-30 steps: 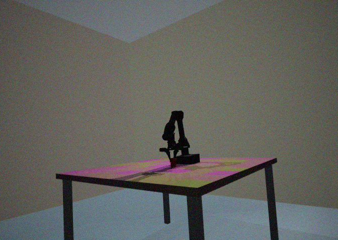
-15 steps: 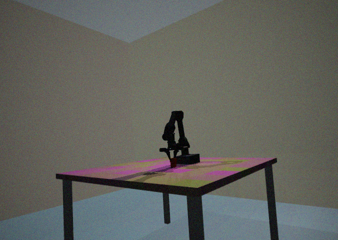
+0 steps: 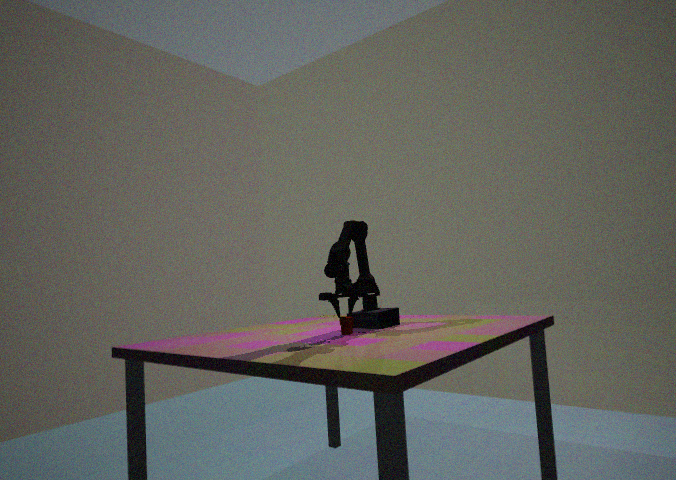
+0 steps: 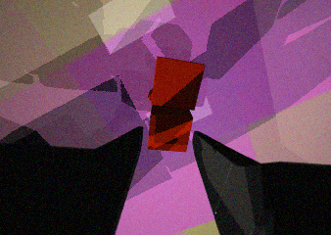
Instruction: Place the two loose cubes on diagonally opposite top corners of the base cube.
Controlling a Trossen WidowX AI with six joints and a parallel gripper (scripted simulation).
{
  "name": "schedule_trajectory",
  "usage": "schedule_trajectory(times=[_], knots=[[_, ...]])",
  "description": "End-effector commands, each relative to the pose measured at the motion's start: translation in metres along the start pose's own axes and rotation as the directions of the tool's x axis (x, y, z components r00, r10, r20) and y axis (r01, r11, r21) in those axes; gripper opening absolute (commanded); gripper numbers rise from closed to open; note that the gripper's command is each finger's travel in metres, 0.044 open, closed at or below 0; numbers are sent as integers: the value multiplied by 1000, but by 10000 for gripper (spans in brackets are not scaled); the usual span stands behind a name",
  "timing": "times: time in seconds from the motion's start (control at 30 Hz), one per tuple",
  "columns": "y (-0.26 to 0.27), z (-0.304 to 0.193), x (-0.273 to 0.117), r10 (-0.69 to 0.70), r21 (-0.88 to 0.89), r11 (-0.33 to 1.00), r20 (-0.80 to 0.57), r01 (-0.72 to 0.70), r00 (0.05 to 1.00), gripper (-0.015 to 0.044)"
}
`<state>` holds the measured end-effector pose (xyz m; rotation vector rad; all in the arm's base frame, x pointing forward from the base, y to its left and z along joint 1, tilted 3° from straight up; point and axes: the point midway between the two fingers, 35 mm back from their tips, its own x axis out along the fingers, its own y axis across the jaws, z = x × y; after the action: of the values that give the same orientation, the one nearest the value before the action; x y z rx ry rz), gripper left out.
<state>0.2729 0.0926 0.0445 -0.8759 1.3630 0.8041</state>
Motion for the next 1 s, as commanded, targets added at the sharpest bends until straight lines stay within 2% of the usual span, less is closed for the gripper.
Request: schedule_trajectory(times=[0.0,0.97], knots=[[-1,1,-8,-4,2,1000,5,4,1000,205],[-1,1,-51,-4,2,1000,5,4,1000,205]])
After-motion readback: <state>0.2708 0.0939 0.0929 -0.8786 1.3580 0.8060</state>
